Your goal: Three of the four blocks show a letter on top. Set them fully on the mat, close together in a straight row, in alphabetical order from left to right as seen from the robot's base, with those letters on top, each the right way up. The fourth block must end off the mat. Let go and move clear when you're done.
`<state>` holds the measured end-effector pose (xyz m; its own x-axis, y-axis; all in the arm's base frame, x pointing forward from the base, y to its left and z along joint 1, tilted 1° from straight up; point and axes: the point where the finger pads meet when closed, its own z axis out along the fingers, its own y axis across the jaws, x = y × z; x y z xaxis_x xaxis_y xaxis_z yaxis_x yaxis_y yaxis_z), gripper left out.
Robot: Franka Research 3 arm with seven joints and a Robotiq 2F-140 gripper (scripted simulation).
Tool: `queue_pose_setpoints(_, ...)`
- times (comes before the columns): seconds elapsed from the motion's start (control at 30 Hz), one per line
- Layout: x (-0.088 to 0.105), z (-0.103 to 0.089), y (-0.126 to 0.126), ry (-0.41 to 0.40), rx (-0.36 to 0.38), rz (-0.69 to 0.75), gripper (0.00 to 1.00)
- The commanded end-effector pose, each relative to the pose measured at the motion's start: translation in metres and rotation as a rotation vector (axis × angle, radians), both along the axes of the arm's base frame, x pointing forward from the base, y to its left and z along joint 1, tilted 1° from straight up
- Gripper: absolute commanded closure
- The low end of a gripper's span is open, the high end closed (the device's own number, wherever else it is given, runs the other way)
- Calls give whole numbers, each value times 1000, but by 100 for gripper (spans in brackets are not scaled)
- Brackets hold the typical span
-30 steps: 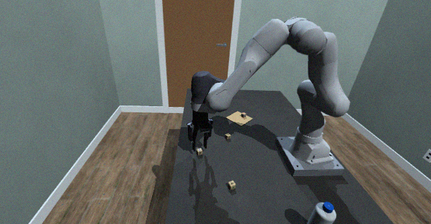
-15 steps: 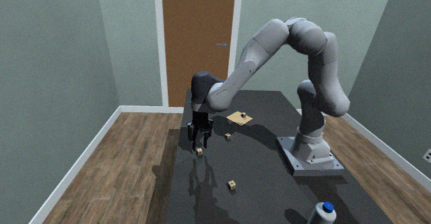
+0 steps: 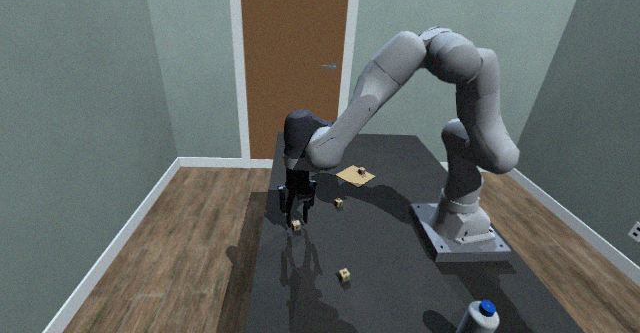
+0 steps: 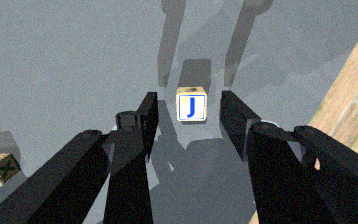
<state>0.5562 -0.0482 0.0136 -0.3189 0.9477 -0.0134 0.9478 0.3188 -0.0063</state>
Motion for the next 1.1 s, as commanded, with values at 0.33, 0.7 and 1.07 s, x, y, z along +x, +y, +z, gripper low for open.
queue_pose_setpoints(0.33,3,-19,0,-8,0,8,57)
queue_pose_setpoints(0.7,3,-20,0,-8,0,8,57)
queue_pose_setpoints(1.07,3,-20,0,-8,0,8,57)
